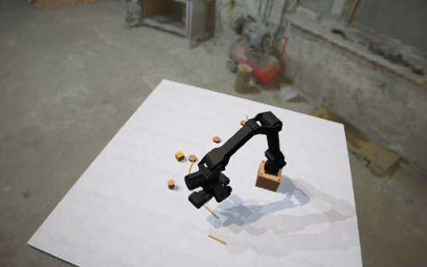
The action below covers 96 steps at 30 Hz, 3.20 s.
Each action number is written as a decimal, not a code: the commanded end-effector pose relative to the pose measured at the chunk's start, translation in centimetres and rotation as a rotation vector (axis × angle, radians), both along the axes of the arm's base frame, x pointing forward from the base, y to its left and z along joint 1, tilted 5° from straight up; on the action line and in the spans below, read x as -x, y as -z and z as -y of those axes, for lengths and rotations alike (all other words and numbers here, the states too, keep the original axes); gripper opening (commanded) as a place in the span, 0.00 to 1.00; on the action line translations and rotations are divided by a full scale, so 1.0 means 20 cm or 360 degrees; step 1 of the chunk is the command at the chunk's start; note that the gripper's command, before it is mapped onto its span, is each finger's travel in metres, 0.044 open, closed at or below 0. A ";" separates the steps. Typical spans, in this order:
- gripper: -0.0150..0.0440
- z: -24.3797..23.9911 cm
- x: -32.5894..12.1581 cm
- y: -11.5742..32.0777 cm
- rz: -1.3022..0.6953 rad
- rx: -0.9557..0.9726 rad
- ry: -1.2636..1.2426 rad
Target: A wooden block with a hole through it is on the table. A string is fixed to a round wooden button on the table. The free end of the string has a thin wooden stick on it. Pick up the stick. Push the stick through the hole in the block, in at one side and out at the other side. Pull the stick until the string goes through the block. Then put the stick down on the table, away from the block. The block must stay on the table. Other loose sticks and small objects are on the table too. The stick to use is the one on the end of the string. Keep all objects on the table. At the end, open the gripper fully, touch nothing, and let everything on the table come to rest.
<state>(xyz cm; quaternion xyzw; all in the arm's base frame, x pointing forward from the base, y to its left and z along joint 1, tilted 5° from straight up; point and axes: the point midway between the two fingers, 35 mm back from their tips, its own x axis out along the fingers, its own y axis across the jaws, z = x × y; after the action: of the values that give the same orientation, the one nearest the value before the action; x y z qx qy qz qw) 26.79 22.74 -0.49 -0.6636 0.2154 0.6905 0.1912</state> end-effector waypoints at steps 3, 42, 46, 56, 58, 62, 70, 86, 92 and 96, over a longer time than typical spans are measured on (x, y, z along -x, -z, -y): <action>0.46 0.00 0.00 0.01 -0.0006 0.0004 -0.0009; 0.46 0.01 0.02 0.31 -0.0007 0.0004 -0.0009; 0.46 0.01 0.02 0.31 -0.0007 0.0004 -0.0009; 0.46 0.01 0.02 0.31 -0.0007 0.0004 -0.0009; 0.42 0.01 0.01 0.30 -0.0001 0.0001 -0.0004; 0.25 0.01 0.01 0.30 -0.0001 0.0001 -0.0004; 0.25 0.01 0.01 0.30 -0.0001 0.0001 -0.0004; 0.25 0.00 0.00 0.20 -0.0001 0.0001 -0.0004; 0.25 0.00 0.00 0.16 -0.0001 0.0001 -0.0004; 0.25 0.00 0.00 0.13 -0.0001 0.0001 -0.0004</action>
<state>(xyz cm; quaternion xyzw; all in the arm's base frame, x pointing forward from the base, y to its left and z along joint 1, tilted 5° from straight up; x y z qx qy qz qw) 26.55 22.61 -3.84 -0.6612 0.2185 0.6929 0.1869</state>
